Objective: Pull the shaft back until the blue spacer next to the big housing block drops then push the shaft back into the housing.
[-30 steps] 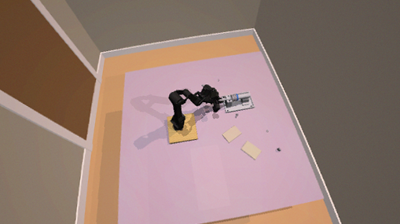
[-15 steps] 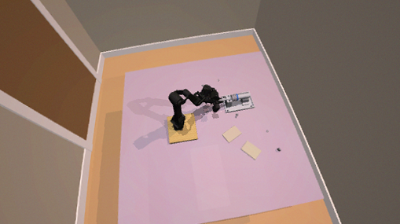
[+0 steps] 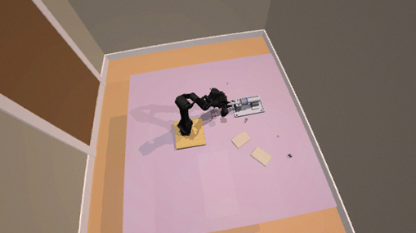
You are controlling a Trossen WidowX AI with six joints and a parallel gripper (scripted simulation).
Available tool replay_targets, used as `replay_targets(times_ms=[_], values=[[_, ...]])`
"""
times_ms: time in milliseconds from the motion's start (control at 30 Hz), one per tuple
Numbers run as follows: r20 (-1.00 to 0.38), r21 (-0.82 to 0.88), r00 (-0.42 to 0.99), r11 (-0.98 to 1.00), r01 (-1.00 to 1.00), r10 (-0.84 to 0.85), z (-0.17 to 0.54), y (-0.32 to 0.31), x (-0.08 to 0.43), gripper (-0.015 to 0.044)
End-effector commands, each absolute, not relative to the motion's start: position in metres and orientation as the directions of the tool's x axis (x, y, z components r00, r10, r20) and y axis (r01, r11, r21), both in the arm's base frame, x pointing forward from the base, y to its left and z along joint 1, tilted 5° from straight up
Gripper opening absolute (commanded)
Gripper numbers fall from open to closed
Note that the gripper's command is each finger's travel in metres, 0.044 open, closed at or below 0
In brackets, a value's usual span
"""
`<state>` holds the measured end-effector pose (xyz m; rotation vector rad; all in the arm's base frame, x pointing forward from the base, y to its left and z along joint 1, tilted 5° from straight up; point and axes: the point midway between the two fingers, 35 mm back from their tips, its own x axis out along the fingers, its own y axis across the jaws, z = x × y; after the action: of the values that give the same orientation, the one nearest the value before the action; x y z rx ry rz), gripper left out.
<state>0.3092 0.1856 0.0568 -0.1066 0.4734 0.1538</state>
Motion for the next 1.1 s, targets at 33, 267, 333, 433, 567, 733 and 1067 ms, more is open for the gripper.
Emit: replay_targets(times_ms=[33,267,333,433,567,733,1067], values=[[-0.461,-0.065,0.879,0.984,-0.167,0.119,0.0567,0.1848,0.3085,0.0000],[-0.461,-0.065,0.879,0.984,-0.167,0.119,0.0567,0.1847,0.3077,0.0000],[-0.461,-0.065,0.879,0.984,-0.167,0.119,0.0567,0.1847,0.3074,0.0000],[-0.461,-0.065,0.879,0.984,-0.167,0.119,0.0566,0.1846,0.3071,0.0000],[-0.461,-0.065,0.879,0.984,-0.167,0.119,0.0566,0.1845,0.3066,0.0000],[-0.461,-0.065,0.879,0.984,-0.167,0.119,0.0566,0.1844,0.3060,0.0000],[-0.461,-0.065,0.879,0.984,-0.167,0.119,0.0565,0.1842,0.3048,0.0000]])
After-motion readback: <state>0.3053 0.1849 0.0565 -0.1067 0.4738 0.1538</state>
